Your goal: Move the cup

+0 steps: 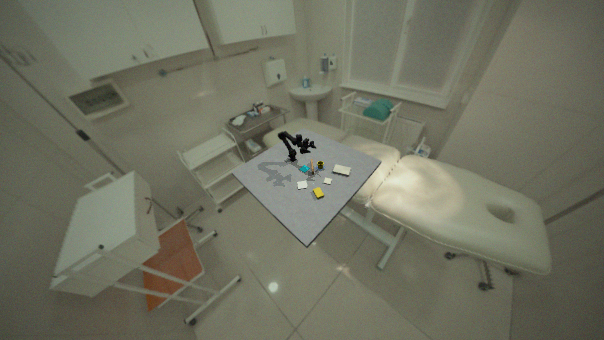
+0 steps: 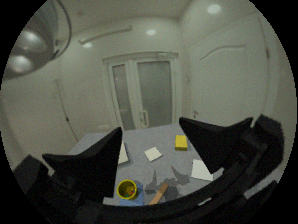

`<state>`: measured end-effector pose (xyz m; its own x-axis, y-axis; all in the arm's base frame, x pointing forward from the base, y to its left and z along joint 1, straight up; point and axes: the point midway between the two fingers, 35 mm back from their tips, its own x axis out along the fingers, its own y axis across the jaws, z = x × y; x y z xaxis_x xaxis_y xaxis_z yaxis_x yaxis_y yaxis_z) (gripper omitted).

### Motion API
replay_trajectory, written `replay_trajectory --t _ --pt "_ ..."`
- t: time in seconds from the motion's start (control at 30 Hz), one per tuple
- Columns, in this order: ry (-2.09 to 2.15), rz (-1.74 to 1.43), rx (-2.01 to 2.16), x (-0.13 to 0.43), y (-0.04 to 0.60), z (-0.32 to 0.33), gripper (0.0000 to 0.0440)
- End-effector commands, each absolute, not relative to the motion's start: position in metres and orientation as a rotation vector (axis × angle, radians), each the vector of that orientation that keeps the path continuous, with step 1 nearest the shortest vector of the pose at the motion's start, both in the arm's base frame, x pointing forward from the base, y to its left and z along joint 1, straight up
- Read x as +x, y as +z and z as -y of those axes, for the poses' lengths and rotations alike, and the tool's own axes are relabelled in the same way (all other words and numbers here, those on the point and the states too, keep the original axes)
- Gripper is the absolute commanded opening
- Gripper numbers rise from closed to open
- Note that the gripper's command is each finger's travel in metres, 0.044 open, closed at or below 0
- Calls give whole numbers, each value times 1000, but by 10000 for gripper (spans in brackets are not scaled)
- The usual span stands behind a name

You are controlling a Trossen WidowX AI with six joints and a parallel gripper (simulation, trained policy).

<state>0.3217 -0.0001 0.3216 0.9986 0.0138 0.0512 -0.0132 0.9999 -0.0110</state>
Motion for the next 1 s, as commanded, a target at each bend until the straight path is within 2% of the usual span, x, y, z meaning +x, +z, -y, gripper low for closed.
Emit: replay_trajectory --t 0.0,0.37,0.43,0.53,0.73,0.97 --pt "15 51 -11 322 323 0 374" --pt "9 -6 7 330 328 -3 86" --pt "7 -24 18 332 328 -3 49" --pt "9 -50 39 336 328 -5 64" --pt "17 -101 89 343 331 -10 142" --pt "27 -169 151 351 332 -17 142"
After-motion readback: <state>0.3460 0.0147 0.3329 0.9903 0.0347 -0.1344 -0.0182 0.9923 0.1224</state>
